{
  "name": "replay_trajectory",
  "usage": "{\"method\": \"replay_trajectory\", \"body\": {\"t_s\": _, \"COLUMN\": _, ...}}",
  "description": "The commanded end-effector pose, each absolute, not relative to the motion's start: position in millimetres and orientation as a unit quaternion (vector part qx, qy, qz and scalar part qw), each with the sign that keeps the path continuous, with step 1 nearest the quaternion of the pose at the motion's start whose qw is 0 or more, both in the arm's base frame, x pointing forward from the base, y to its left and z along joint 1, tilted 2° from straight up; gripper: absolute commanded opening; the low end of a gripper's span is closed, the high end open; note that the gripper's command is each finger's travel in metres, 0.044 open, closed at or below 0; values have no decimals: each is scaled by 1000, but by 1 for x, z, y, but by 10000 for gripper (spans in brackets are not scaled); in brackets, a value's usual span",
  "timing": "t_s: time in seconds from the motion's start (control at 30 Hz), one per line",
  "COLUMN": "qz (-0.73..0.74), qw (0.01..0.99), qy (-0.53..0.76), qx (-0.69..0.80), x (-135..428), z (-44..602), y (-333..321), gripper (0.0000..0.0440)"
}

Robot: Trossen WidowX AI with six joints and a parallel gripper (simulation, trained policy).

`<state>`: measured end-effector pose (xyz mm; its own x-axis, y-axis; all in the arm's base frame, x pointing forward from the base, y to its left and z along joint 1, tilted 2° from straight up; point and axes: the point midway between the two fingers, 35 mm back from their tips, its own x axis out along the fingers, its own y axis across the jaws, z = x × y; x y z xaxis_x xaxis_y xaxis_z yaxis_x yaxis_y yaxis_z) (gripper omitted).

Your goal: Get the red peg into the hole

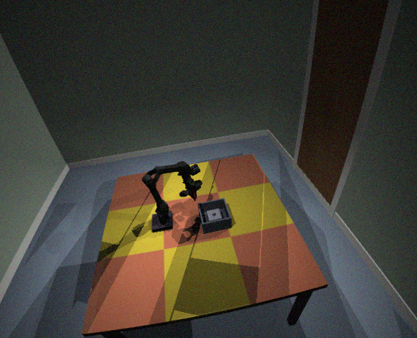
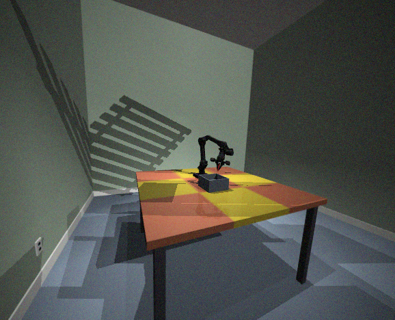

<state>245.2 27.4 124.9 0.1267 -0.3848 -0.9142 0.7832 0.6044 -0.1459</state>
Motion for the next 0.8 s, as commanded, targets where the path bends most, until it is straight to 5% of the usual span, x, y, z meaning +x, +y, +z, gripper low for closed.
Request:
{"method": "replay_trajectory", "body": {"t_s": 0.0, "qz": -413, "qw": 728, "qy": 508, "qx": 201, "x": 256, "z": 131, "y": 15, "gripper": 0}}
{"method": "replay_trajectory", "body": {"t_s": 0.77, "qz": -440, "qw": 720, "qy": 481, "qx": 238, "x": 315, "z": 116, "y": -77, "gripper": 0}}
